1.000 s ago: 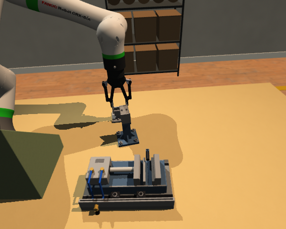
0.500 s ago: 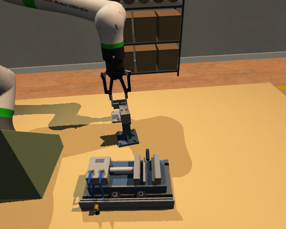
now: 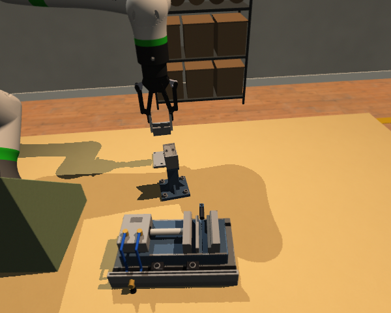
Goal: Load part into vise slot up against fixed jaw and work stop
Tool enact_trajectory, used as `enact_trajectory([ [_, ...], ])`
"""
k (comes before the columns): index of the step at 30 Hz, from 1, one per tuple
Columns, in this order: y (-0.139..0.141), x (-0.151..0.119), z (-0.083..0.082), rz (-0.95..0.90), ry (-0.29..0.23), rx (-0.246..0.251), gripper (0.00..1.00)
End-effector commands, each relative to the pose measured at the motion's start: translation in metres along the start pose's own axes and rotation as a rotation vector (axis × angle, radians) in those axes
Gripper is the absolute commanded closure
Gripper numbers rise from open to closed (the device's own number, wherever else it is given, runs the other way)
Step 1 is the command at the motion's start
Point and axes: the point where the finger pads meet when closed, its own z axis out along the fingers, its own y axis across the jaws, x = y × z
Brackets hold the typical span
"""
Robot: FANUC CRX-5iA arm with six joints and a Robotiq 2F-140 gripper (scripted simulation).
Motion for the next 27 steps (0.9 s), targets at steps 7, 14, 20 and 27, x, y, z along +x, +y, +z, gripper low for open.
enact_trajectory([
  [7,0.000,0.000,-0.033,0.000,-0.001,0.000,1.00],
  [14,0.000,0.000,-0.058,0.000,-0.001,0.000,1.00],
  [20,0.000,0.000,-0.075,0.000,-0.001,0.000,1.00],
  [27,0.000,0.000,-0.085,0.000,-0.001,0.000,1.00],
])
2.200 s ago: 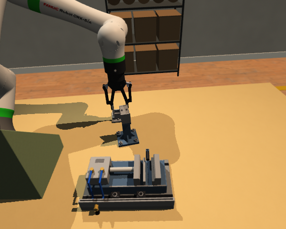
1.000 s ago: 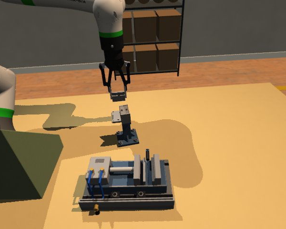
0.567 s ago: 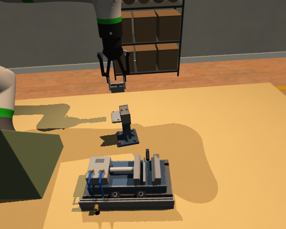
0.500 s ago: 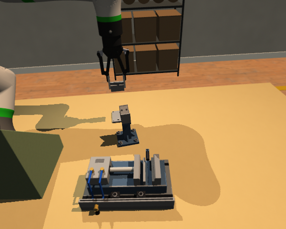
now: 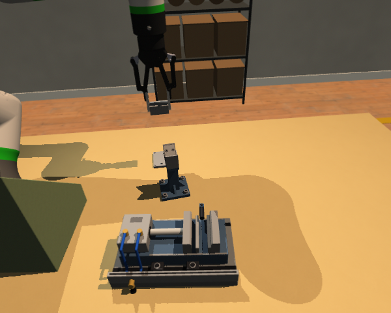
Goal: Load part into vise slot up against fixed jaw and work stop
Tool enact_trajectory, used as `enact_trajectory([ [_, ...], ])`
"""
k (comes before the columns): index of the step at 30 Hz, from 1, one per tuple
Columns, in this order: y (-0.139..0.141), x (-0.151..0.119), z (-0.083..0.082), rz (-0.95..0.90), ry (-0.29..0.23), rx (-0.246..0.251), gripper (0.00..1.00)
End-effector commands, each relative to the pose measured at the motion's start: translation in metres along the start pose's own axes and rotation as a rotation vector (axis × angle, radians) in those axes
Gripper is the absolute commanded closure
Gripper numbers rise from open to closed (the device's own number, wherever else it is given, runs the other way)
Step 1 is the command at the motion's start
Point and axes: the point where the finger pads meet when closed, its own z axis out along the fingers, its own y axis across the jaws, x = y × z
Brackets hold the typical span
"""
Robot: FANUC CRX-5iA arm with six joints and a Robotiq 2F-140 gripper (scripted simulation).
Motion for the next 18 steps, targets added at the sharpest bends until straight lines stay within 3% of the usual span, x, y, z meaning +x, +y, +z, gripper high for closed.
enact_trajectory([
  [1,-0.0001,0.0000,-0.0061,0.000,0.000,0.000,1.00],
  [18,-0.0001,0.0000,-0.0148,0.000,0.000,0.000,1.00],
])
